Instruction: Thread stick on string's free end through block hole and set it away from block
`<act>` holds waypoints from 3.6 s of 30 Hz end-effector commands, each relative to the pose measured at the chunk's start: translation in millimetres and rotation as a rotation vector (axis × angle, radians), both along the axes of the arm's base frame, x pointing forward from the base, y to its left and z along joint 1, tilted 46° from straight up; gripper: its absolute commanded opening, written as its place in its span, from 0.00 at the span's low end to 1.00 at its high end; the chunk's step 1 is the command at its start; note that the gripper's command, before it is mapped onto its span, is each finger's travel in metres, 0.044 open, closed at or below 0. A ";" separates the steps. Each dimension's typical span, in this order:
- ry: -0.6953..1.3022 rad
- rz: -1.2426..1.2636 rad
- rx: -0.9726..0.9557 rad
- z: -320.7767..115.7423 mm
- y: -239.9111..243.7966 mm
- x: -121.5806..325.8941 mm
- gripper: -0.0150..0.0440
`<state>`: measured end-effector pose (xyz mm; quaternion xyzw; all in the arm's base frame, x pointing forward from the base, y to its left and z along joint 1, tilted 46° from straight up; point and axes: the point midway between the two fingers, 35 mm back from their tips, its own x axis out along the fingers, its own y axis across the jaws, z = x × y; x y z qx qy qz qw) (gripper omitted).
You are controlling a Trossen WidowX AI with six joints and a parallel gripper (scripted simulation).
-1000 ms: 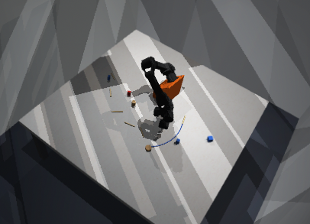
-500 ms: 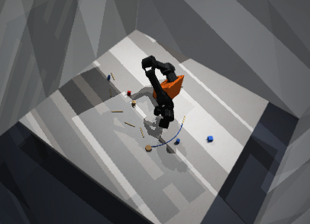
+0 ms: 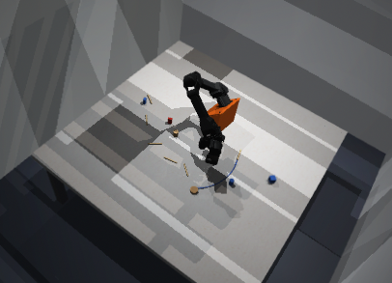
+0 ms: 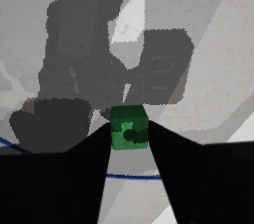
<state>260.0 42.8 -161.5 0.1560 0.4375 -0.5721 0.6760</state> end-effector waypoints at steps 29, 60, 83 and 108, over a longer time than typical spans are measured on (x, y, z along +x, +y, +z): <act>0.164 -0.157 0.488 9.5 -31.9 12.0 0.25; 0.236 -0.227 0.687 12.1 -44.5 15.1 0.52; 0.238 -0.223 0.693 73.6 -30.9 31.9 0.66; 1.335 1.662 0.291 39.6 -6.2 7.3 1.00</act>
